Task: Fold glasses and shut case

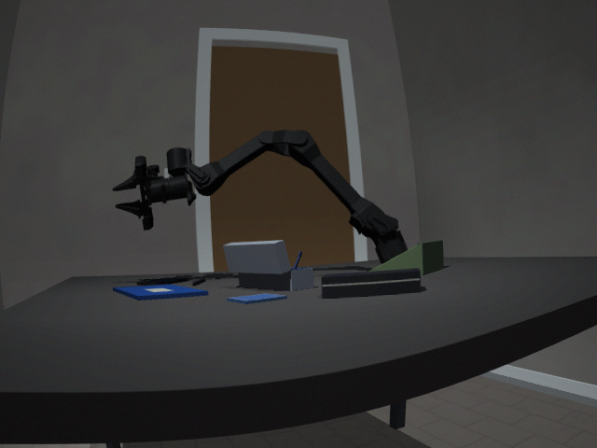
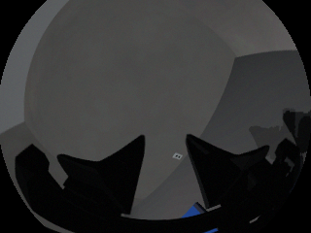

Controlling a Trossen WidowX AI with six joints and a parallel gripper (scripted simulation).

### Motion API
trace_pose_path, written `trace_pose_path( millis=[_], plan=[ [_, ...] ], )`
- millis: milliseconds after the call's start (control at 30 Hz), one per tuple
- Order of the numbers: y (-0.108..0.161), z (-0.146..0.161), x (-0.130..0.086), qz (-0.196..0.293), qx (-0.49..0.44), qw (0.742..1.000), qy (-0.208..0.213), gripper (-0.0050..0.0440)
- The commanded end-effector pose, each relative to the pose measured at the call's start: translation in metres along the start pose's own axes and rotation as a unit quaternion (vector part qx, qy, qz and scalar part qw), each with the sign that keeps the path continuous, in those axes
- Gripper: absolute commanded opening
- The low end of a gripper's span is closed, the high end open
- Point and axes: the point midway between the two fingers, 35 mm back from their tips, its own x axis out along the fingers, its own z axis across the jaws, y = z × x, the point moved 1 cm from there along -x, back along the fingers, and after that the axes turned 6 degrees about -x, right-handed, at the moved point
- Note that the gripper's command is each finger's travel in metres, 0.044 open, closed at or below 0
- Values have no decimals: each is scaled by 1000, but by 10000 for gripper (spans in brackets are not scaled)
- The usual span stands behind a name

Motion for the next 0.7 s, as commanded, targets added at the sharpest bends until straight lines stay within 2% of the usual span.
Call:
trace_pose_path(
  millis=[0,133,200,267,667],
  plan=[
    [26,17,-4,35,-29,999,6,136],
    [60,30,-11,86,-75,993,17,40],
    [60,30,-11,86,-75,993,17,40],
    [77,36,-15,111,-98,989,20,0],
    [163,68,-56,251,-241,938,11,0]
  ],
)
